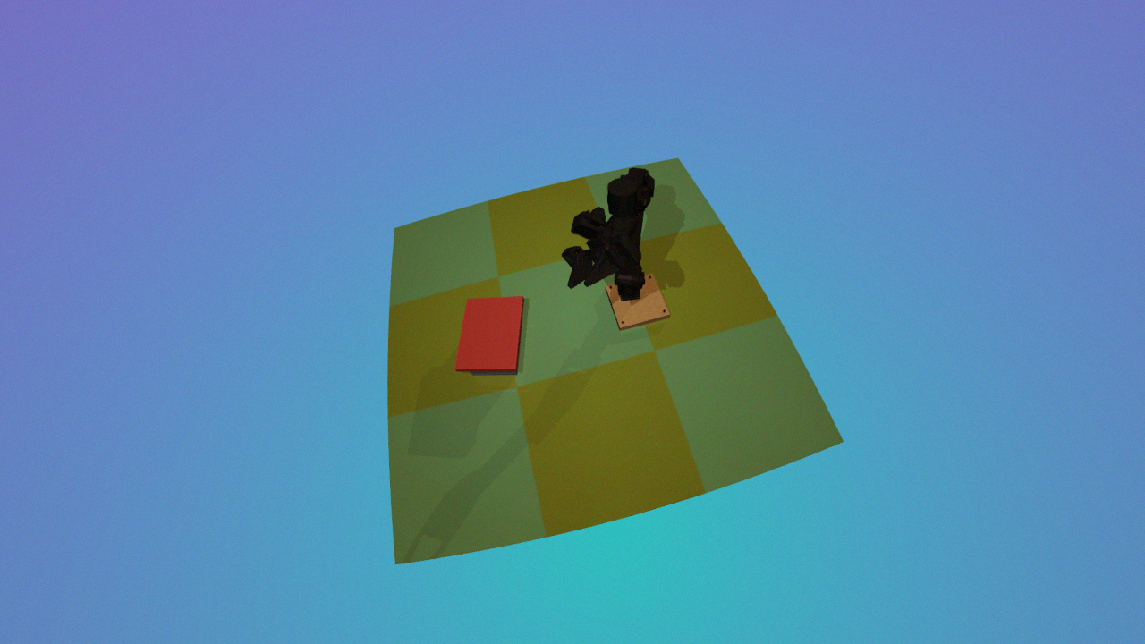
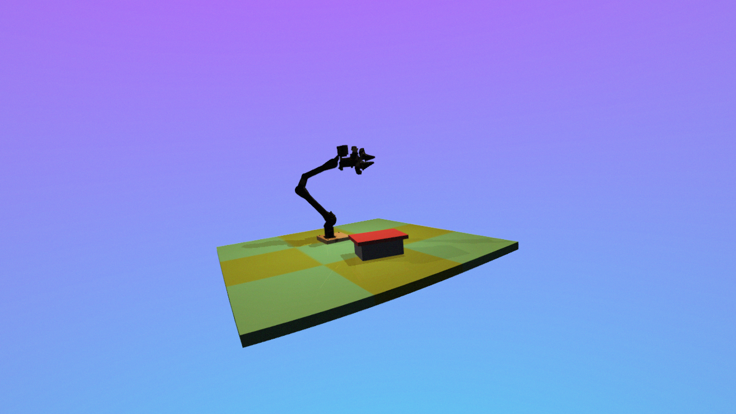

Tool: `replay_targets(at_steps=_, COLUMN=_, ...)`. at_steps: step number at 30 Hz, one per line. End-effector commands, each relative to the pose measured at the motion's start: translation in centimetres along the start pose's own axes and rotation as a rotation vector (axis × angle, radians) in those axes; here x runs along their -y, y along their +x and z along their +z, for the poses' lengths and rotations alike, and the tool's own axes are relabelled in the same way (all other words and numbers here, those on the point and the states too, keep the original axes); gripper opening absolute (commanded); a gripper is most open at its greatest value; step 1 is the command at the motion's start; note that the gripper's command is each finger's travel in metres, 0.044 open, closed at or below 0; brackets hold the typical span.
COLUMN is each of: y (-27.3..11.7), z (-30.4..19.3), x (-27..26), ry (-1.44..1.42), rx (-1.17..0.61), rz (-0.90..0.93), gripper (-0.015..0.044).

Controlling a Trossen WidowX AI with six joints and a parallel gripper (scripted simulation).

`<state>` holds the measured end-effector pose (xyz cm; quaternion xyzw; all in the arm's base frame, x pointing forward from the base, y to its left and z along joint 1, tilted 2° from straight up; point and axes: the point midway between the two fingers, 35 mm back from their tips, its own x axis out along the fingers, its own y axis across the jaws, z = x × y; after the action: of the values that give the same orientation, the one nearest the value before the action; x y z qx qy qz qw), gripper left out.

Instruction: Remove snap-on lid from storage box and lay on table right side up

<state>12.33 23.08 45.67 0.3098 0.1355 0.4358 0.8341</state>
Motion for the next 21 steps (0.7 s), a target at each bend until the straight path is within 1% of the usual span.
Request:
replay_targets(at_steps=1, y=2.6, z=-2.1, x=5.4, ry=0.226, rx=0.002, rz=-0.222, gripper=0.0235)
replay_targets(at_steps=5, y=4.2, z=-3.9, x=11.7, ry=0.485, rx=0.074, rz=-0.464, gripper=0.0235)
replay_targets(at_steps=9, y=4.5, z=-4.7, x=15.3, ry=0.622, rx=0.143, rz=-0.59, gripper=0.0235)
replay_targets(at_steps=15, y=3.2, z=-6.6, x=24.3, ry=0.952, rx=0.414, rz=-0.885, gripper=0.0235)
replay_targets(at_steps=16, y=2.8, z=-6.8, x=25.6, ry=0.994, rx=0.463, rz=-0.921, gripper=0.0235)
replay_targets(at_steps=18, y=2.5, z=-7.0, x=26.5, ry=1.028, rx=0.505, rz=-0.95, gripper=0.0235)
replay_targets(at_steps=21, y=1.1, z=-7.6, x=29.6, ry=1.131, rx=0.652, rz=-1.037, gripper=0.0235)
